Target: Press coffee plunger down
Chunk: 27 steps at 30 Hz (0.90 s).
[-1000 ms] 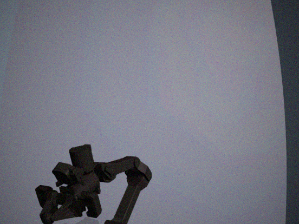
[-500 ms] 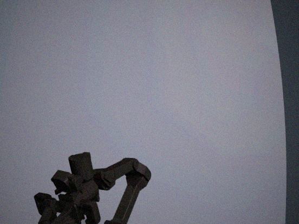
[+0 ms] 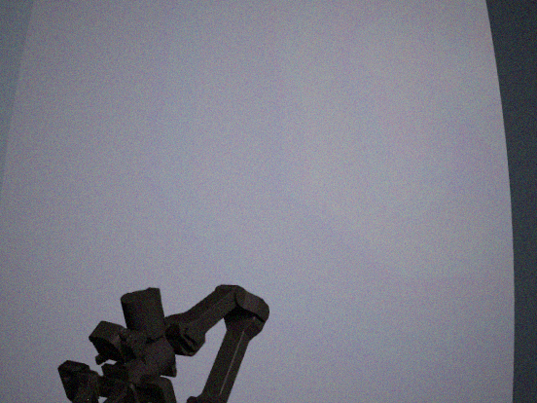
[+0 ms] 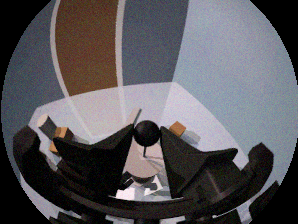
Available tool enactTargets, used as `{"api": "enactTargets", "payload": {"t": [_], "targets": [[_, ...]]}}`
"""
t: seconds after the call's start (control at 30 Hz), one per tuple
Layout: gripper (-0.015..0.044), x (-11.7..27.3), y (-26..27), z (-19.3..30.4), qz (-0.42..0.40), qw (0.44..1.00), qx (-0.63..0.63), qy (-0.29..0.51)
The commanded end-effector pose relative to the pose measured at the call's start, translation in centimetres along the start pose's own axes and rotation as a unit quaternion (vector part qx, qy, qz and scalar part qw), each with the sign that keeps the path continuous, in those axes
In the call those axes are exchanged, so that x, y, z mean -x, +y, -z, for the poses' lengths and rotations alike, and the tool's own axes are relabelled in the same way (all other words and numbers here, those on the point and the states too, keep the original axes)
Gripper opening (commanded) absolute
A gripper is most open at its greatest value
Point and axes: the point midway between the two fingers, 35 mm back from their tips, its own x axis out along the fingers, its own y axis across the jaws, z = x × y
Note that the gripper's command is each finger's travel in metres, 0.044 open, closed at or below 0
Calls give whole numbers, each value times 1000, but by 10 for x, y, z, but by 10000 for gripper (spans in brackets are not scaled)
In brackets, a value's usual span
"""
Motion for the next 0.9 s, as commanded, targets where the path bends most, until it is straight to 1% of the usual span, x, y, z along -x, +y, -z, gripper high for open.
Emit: {"api": "enactTargets", "payload": {"t": [0.0,0.87], "targets": [[131,-12,0,34,1,999,-4,48],[131,-19,0,26,1,999,-4,47]]}}
